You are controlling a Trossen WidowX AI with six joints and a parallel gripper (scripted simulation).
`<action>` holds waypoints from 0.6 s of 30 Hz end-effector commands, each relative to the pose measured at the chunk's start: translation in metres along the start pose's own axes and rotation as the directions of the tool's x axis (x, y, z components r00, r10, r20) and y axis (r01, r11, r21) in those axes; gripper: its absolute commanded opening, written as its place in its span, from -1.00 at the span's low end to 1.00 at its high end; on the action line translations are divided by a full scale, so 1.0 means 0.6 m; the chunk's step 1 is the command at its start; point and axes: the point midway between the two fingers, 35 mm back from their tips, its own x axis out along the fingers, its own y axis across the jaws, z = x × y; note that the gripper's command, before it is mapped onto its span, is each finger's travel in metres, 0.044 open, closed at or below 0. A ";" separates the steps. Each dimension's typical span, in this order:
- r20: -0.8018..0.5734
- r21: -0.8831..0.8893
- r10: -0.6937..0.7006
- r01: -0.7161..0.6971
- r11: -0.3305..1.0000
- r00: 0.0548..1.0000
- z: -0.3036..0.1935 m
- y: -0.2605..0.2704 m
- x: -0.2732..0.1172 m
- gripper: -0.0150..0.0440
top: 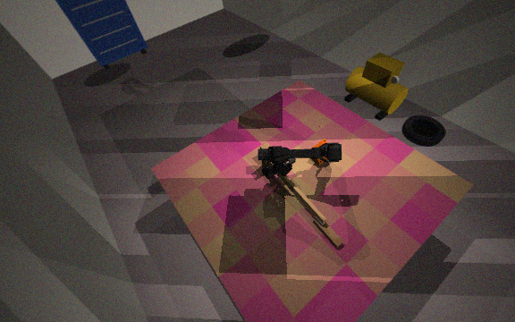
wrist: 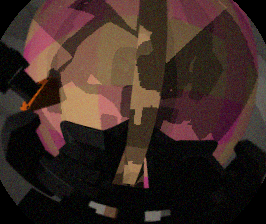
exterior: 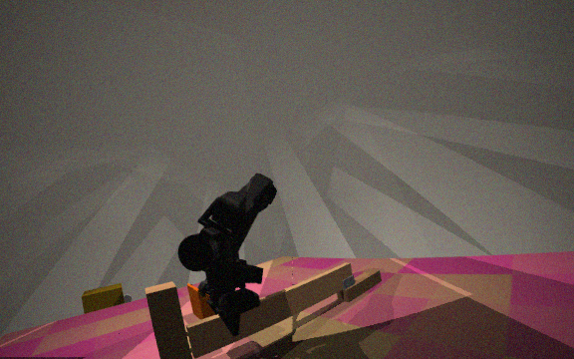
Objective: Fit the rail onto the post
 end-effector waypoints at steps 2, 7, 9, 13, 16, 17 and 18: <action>-0.008 0.001 -0.004 0.004 1.000 1.000 -0.007 -0.001 -0.004 -0.49; -0.008 0.001 -0.004 0.004 1.000 1.000 -0.009 -0.001 -0.004 -0.49; -0.008 0.001 -0.004 0.004 1.000 1.000 -0.010 -0.001 -0.003 -0.49; -0.008 0.001 -0.004 0.004 1.000 1.000 -0.012 -0.001 -0.003 -0.49; -0.008 0.001 -0.004 0.004 1.000 1.000 -0.014 -0.001 -0.003 -0.49; -0.008 0.001 -0.004 0.004 1.000 1.000 -0.014 -0.001 -0.003 -0.49; -0.008 0.001 -0.004 0.004 1.000 1.000 -0.015 -0.001 -0.003 -0.49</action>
